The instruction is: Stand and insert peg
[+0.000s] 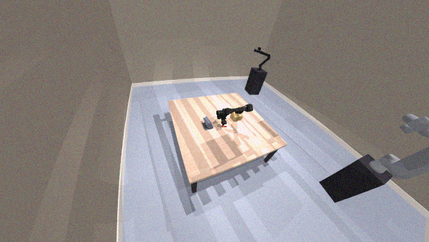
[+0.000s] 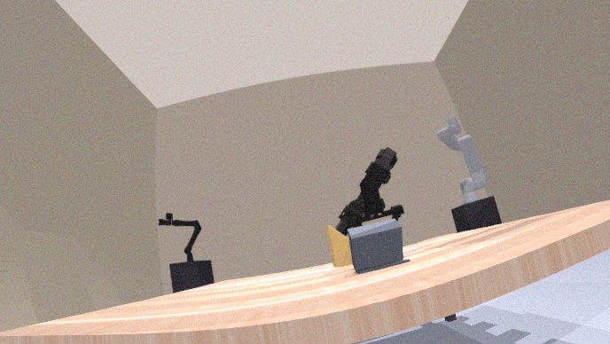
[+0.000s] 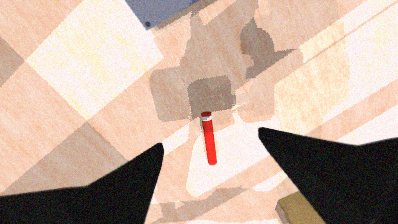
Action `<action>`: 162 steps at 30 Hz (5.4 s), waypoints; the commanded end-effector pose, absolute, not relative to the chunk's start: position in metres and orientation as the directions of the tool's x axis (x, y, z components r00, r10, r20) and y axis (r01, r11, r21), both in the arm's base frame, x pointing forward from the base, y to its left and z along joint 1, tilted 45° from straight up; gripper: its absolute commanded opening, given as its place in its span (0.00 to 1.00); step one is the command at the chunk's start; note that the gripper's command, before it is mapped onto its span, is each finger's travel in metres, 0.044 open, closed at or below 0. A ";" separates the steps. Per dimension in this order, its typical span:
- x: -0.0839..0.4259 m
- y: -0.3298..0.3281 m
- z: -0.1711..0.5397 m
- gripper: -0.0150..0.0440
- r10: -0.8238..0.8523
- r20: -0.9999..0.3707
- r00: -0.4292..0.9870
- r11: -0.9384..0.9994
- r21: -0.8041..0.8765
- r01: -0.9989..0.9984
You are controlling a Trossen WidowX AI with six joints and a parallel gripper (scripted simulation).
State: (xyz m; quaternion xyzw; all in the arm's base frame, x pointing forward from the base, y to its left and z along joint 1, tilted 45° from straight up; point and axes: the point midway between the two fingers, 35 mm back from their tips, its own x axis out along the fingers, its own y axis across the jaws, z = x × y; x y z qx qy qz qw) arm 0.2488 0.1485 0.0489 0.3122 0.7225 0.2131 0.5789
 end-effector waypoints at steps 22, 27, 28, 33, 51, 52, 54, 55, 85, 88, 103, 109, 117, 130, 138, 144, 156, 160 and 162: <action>0.242 0.176 0.019 1.00 0.695 -0.706 -0.137 0.717 0.664 0.211; 0.240 0.182 0.014 1.00 0.696 -0.705 -0.137 0.715 0.666 0.211; 0.239 0.183 0.012 1.00 0.697 -0.704 -0.137 0.715 0.666 0.211; 0.237 0.188 0.008 1.00 0.698 -0.702 -0.137 0.713 0.668 0.211; 0.237 0.188 0.008 0.44 0.698 -0.702 -0.137 0.713 0.668 0.211; 0.237 0.188 0.008 0.44 0.698 -0.702 -0.137 0.713 0.668 0.211; 0.237 0.188 0.008 0.44 0.698 -0.702 -0.137 0.713 0.668 0.211; 0.237 0.188 0.008 0.44 0.698 -0.702 -0.137 0.713 0.668 0.211; 0.234 0.183 0.015 0.34 0.689 -0.724 -0.022 0.712 0.671 0.209; 0.233 0.182 0.017 0.34 0.685 -0.728 0.003 0.712 0.670 0.209; 0.228 0.177 0.023 0.34 0.659 -0.741 0.130 0.712 0.670 0.210; 0.225 0.175 0.026 0.34 0.646 -0.742 0.180 0.712 0.670 0.210; 0.222 0.173 0.030 0.34 0.625 -0.741 0.246 0.712 0.670 0.210; 0.216 0.170 0.035 0.34 0.585 -0.731 0.351 0.712 0.670 0.211; 0.212 0.168 0.038 0.34 0.557 -0.721 0.413 0.711 0.670 0.211; 0.209 0.167 0.040 0.34 0.534 -0.711 0.458 0.711 0.670 0.211; 0.202 0.165 0.044 0.34 0.483 -0.685 0.545 0.711 0.671 0.212; 0.199 0.165 0.045 0.34 0.465 -0.675 0.573 0.711 0.671 0.212; 0.198 0.165 0.046 0.34 0.456 -0.669 0.587 0.711 0.671 0.212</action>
